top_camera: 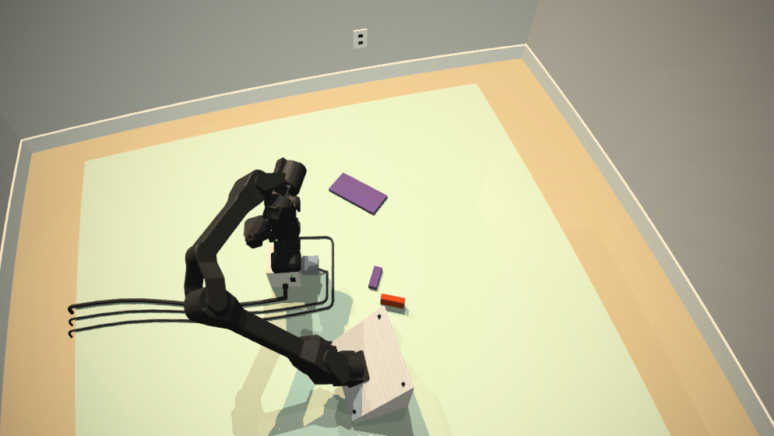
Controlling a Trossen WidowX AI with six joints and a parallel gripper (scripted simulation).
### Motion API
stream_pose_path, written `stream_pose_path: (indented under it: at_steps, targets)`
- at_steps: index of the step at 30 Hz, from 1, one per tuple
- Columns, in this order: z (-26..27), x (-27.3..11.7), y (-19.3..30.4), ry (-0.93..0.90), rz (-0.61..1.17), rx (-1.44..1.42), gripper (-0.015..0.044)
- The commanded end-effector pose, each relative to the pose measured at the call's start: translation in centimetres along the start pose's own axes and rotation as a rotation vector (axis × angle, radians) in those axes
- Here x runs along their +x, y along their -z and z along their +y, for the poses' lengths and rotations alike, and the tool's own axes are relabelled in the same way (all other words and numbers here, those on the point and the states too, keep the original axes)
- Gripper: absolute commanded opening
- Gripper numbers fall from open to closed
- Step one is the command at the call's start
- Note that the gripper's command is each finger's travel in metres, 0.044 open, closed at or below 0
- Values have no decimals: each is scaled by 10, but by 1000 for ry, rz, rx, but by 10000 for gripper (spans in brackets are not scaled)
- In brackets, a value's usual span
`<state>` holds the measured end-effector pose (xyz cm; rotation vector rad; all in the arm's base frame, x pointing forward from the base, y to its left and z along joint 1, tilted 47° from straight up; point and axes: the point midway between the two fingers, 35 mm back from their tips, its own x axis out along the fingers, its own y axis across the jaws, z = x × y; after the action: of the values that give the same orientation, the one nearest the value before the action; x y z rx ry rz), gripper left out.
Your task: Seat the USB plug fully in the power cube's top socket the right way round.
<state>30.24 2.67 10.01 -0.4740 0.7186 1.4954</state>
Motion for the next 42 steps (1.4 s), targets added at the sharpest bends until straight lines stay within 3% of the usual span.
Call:
stream_pose_path:
  at_steps: [1, 42]
  targets:
    - [0, 0, 0, 0, 0, 0, 0]
    - [0, -18, 0, 0, 1, 0, 0]
